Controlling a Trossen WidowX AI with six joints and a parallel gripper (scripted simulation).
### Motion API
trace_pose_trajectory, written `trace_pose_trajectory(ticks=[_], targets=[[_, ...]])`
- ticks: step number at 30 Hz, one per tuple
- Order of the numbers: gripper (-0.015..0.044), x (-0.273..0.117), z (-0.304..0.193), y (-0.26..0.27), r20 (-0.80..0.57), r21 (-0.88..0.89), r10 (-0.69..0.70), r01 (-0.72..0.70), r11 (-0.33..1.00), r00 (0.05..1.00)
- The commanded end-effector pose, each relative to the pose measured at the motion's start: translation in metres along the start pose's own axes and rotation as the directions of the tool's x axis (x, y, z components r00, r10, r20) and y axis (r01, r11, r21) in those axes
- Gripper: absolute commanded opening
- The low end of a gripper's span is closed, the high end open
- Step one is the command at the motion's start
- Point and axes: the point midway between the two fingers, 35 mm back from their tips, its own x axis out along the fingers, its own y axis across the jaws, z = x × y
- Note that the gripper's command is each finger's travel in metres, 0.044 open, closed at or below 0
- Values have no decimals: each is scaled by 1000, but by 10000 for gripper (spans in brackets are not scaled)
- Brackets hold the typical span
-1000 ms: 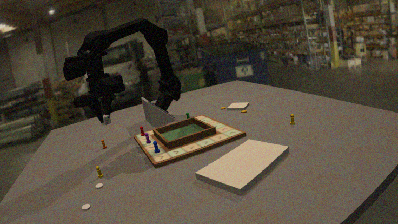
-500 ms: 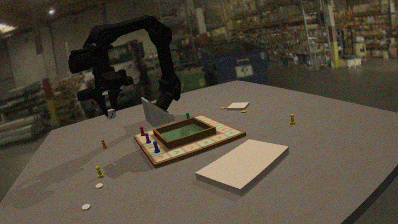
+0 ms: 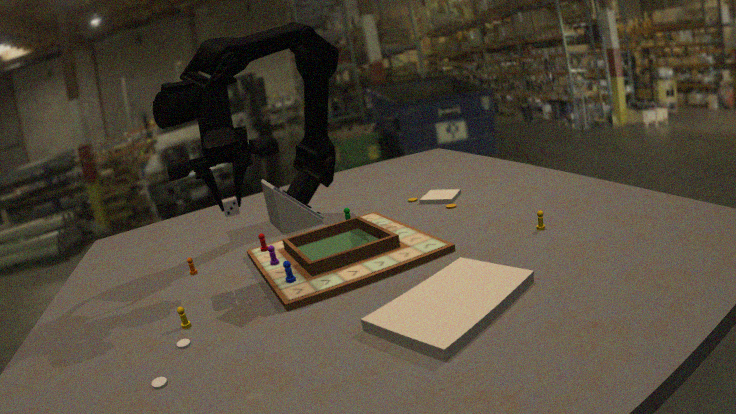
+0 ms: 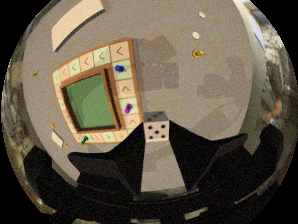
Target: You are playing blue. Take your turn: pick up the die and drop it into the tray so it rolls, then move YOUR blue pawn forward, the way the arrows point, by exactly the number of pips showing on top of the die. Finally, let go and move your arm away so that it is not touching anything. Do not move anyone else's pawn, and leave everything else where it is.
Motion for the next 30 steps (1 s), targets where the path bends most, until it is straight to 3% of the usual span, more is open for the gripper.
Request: trace_pose_trajectory(ticks=[1,15,30], targets=[[0,1,4,13,4,115,0,0,993,1000],[0,8,12,58,5,498,1,-3,867,1000],[0,18,14,104,5,817,8,-9,577,1000]])
